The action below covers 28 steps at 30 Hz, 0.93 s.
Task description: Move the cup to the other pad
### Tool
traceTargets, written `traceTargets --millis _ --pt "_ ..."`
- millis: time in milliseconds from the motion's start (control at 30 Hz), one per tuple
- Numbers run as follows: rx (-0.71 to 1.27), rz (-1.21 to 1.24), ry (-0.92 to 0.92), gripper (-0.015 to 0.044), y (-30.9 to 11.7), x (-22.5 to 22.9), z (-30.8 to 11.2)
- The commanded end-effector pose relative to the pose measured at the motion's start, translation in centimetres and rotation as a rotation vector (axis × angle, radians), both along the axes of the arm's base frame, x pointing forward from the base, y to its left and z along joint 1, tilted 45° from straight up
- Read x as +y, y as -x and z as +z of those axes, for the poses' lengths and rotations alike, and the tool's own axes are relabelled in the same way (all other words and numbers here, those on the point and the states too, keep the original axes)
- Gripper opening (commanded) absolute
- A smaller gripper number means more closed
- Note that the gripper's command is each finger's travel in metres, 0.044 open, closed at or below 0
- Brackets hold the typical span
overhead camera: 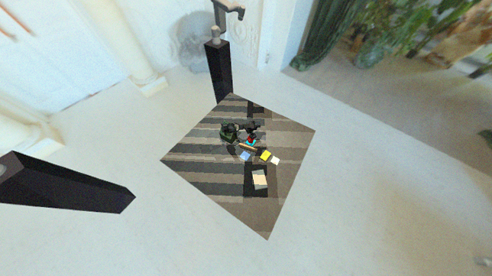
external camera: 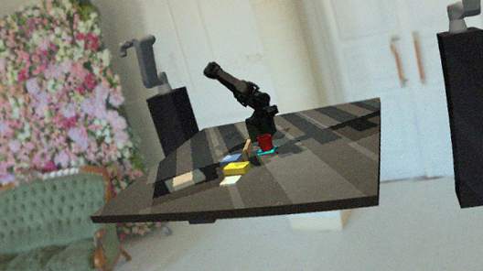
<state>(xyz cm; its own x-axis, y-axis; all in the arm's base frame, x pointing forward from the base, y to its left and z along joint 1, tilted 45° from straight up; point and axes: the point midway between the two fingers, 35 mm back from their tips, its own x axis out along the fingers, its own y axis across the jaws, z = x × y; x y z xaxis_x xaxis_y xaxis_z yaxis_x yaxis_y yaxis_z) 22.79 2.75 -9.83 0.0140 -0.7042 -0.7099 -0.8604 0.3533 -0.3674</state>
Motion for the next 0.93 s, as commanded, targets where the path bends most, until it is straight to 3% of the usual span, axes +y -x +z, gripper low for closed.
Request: traceTargets --millis 0,100,500,900 --pt "0.000 0.001 0.000 0.0364 0.0 0.0 0.0" --pt "0.000 0.001 -0.002 0.0440 -0.1 0.5 0.5" --pt "-0.003 -0.001 -0.009 0.0440 0.2 4.4 4.7" --pt "-0.002 0.006 -0.004 0.0440 0.1 4.1 4.5"
